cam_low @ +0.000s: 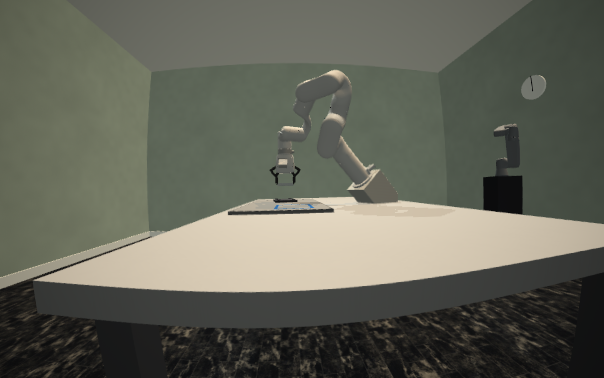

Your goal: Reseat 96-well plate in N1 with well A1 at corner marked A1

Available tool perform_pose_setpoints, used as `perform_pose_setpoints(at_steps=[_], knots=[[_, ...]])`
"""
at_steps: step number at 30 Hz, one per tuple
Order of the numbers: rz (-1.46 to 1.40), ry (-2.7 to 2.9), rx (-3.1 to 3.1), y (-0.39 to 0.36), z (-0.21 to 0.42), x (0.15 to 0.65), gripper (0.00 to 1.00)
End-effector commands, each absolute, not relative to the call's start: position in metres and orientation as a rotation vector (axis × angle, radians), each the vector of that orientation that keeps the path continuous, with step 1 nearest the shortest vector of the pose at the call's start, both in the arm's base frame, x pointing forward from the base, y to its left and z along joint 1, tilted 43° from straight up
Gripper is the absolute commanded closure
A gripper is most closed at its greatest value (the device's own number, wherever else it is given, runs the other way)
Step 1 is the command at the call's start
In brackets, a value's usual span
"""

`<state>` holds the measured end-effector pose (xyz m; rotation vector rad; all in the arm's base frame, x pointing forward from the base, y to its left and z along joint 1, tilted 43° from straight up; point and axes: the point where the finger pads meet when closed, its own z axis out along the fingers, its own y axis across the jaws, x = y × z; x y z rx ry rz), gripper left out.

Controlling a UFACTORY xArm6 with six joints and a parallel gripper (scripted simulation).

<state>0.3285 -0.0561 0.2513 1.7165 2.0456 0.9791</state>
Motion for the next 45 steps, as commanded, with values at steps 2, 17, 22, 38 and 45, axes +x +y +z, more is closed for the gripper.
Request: perform_pose_setpoints(at_steps=[2,17,22,38,45], knots=[[0.973,2.041,1.718,-0.044,0.254,0.324,1.00],[0.974,2.041,1.718,-0.002,0.258,0.311,1.00],[0.974,2.041,1.718,0.013,0.259,0.306,1.00],[0.975,2.040,1.718,0.058,0.264,0.291,1.00],[0.976,2.040,1.718,0.080,0.266,0.284,1.00]])
